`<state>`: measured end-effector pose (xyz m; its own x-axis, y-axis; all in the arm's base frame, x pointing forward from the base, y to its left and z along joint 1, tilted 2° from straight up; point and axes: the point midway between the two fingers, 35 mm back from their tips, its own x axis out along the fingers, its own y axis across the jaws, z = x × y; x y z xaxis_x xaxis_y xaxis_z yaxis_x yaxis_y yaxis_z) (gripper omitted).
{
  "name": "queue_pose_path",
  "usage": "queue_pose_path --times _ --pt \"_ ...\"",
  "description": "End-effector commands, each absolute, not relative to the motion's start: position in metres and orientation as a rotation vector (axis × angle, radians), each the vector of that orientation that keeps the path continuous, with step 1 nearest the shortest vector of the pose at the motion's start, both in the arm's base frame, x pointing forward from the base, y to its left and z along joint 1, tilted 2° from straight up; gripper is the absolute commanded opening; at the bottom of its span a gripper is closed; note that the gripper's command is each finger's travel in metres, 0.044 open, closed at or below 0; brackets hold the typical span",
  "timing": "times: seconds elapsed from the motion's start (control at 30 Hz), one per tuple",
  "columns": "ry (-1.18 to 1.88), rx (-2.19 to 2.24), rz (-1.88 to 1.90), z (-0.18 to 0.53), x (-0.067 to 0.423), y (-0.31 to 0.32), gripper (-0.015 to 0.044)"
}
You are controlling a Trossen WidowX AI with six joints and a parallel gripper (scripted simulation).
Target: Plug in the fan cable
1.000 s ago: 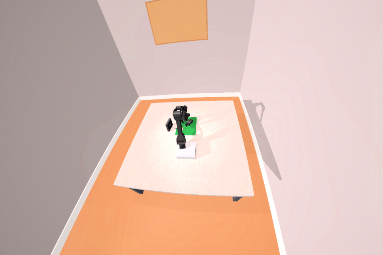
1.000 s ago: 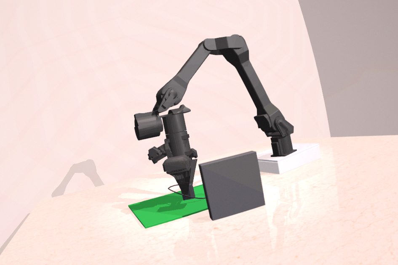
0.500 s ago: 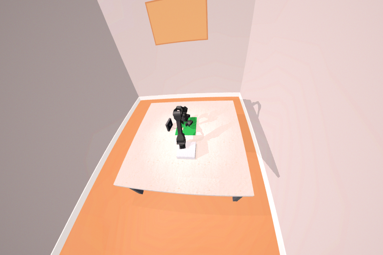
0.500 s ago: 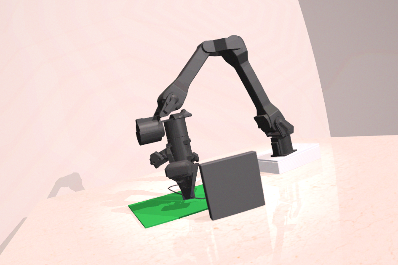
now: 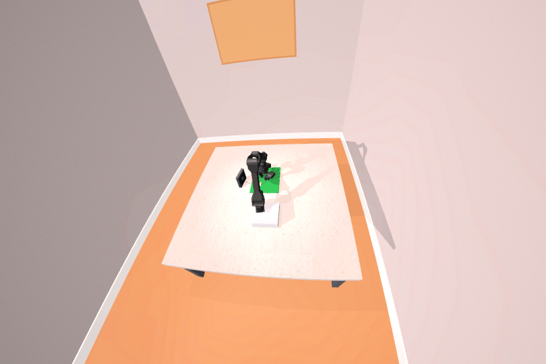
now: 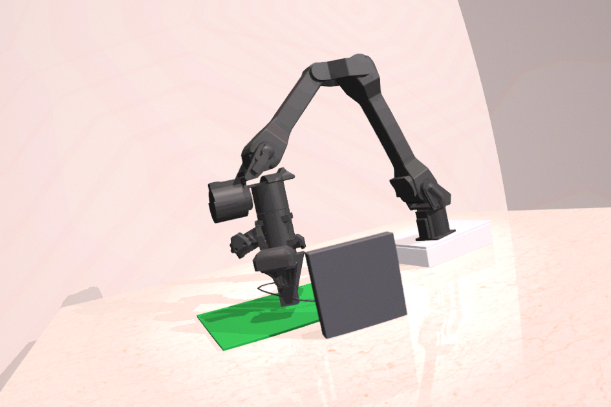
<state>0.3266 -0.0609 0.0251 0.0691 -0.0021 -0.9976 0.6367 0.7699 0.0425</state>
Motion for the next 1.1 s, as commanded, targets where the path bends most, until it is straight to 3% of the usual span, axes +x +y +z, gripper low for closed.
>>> queue_pose_path --times 0.0,1.07 --pt "1.435 0.554 -0.519 0.0252 0.3267 -0.0609 0.0287" --pt "1.435 0.554 -0.519 0.0252 0.3267 -0.0609 0.0074"
